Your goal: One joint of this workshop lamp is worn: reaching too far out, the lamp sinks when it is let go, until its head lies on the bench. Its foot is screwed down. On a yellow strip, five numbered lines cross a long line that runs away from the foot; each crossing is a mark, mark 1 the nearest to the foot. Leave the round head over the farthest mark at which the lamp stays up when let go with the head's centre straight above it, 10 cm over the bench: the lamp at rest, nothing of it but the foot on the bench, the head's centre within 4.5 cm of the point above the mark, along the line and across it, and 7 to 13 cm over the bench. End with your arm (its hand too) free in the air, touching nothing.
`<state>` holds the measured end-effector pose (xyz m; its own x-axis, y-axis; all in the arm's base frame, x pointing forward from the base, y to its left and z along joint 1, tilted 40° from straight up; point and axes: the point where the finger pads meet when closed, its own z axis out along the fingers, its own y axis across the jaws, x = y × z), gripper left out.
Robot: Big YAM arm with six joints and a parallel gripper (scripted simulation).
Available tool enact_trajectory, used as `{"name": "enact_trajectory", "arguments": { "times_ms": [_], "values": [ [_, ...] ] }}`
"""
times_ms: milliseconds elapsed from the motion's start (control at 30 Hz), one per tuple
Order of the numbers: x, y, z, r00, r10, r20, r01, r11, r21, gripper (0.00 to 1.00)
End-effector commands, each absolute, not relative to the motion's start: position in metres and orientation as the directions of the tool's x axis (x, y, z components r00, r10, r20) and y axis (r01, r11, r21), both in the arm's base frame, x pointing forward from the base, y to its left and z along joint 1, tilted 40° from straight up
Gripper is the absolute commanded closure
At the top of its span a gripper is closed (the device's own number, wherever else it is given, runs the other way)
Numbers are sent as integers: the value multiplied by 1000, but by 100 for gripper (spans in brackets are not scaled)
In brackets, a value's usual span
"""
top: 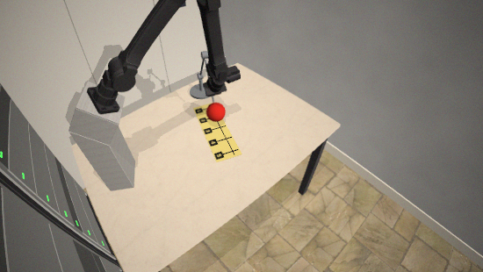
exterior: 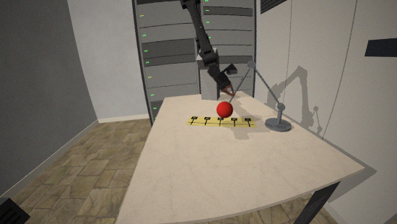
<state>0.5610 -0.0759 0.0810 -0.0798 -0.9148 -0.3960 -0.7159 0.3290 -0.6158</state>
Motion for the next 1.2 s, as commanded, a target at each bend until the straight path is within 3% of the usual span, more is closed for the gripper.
{"name": "enact_trajectory", "arguments": {
  "times_ms": [0, 1167],
  "values": [
    [551, -97, 99, -100, -920, -380, -694, 338, -635, 100],
    [553, -94, 99, -100, -920, -380, -694, 338, -635, 100]
  ]
}}
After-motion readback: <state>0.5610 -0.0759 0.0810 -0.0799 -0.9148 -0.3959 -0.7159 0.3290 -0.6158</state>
